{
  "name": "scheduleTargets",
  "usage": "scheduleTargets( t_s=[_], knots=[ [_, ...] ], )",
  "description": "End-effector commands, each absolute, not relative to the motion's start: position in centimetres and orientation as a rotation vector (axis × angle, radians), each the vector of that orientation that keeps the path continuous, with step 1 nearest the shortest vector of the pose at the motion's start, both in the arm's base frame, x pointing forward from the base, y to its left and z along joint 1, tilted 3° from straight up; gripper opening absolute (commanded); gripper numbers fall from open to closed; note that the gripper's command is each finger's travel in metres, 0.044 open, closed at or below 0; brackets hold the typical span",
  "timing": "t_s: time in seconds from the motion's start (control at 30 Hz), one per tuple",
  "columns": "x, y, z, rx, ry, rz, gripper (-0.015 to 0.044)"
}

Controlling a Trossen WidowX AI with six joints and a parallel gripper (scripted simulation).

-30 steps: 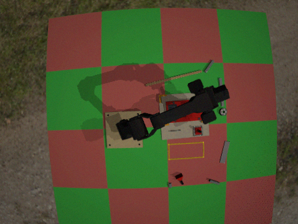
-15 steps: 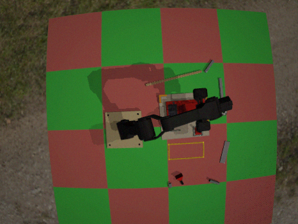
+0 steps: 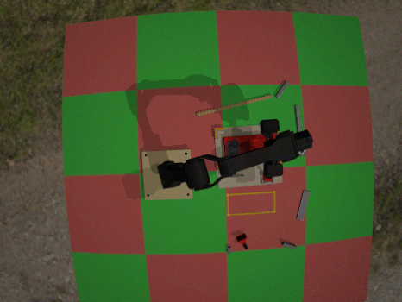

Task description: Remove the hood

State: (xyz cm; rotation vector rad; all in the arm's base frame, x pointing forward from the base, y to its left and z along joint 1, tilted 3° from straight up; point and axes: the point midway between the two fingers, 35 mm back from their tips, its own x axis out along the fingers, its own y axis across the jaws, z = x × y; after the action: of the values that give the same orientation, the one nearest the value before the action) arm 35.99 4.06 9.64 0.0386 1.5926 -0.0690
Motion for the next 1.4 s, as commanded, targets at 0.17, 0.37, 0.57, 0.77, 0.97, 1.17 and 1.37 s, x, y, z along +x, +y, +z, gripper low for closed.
scheduleTargets(
  t_s=[0.17, 0.37, 0.57, 0.77, 0.97, 1.17, 1.37],
  knots=[
    [35.9, 4.1, 8.8, 0.045, 1.597, -0.070, 0.0440],
    [35.9, 4.1, 8.3, 0.045, 1.597, -0.070, 0.0440],
    [35.9, 4.1, 7.8, 0.045, 1.597, -0.070, 0.0440],
    [35.8, 4.1, 7.4, 0.045, 1.597, -0.070, 0.0440],
    [35.8, 4.1, 6.9, 0.045, 1.597, -0.070, 0.0440],
    [35.7, 4.1, 6.4, 0.045, 1.597, -0.070, 0.0440],
    [35.6, 4.1, 6.0, 0.045, 1.597, -0.070, 0.0440]
  ],
)
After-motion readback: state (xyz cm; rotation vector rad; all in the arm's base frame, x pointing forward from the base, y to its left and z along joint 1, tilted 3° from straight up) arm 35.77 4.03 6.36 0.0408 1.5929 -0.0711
